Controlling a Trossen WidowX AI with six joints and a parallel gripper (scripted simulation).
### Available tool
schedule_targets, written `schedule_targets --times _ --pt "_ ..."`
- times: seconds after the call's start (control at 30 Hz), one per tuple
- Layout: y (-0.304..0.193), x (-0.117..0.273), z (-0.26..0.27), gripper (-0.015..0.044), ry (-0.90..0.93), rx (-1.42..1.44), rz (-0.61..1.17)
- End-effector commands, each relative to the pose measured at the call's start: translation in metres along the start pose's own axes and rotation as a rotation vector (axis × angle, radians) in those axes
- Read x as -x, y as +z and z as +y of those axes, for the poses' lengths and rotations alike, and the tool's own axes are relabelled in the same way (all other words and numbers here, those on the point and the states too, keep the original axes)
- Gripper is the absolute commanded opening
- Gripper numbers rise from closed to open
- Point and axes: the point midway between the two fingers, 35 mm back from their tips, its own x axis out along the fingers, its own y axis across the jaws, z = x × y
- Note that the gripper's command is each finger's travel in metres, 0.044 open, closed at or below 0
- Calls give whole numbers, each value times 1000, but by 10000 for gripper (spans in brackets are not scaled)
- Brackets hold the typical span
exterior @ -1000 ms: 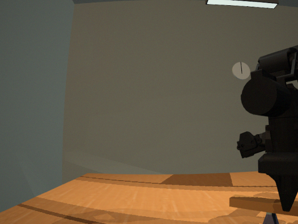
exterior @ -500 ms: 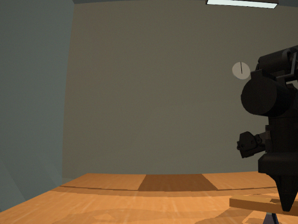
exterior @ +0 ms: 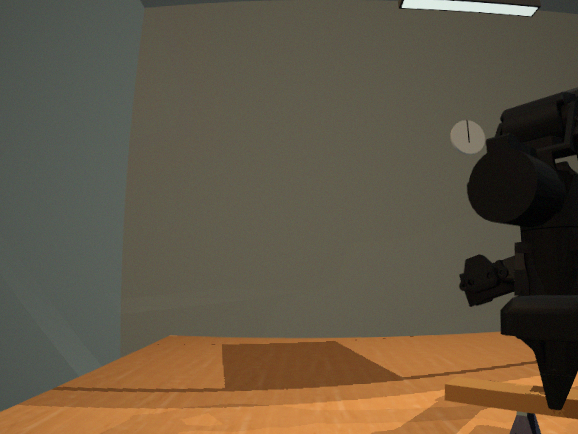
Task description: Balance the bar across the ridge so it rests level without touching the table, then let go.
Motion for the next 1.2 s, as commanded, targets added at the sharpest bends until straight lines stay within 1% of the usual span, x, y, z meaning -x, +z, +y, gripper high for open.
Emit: schedule_targets --times 0.0,1.1,1.17 --pt "0 0 0 0 0 -3 3" --pt "0 0 0 0 0 0 0" --pt "0 0 0 52 0 0 0"
